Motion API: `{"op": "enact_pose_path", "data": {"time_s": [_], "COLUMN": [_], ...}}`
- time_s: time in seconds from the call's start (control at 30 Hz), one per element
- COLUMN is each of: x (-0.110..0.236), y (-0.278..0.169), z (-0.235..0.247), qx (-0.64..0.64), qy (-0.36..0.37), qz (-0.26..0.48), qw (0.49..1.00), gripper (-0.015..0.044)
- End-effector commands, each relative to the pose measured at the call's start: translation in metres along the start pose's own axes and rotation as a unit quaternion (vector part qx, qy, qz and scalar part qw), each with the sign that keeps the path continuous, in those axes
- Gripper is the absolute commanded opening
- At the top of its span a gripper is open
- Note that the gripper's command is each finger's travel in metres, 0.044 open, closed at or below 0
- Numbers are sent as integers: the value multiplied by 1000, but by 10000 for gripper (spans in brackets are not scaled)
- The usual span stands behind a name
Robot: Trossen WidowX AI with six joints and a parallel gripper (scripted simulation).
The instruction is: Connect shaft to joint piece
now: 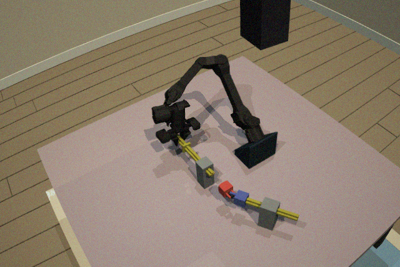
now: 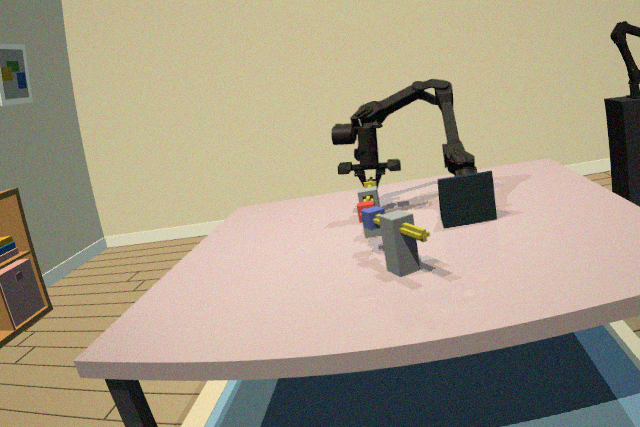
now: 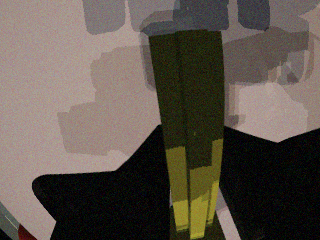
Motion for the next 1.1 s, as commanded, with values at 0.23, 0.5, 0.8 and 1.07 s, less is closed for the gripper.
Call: {"op": "enact_pose_path", "data": {"time_s": [0.23,0.5,0.8,1.07], "x": [0,-1,-1,-1], "y": [-1,-12,-26,-38], "z": [0,-1,-3,-6], "qx": [0,1,1,1], "qy": [-2,-28,-43,-46], "qz": [0,-4,-8,-9], "qw": [1000,1000,999,999], "gripper": [0,0,0,0]}}
Point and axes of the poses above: the point midway between the two fingers, 35 mm back from their tips, its own x axis back along the fingers, its own z axis across the jaws, y = z × x, the point moved 4 cm from there along x, back along the fingers, and after that the axes turned 14 degrees about -x, right-handed, at the moved point
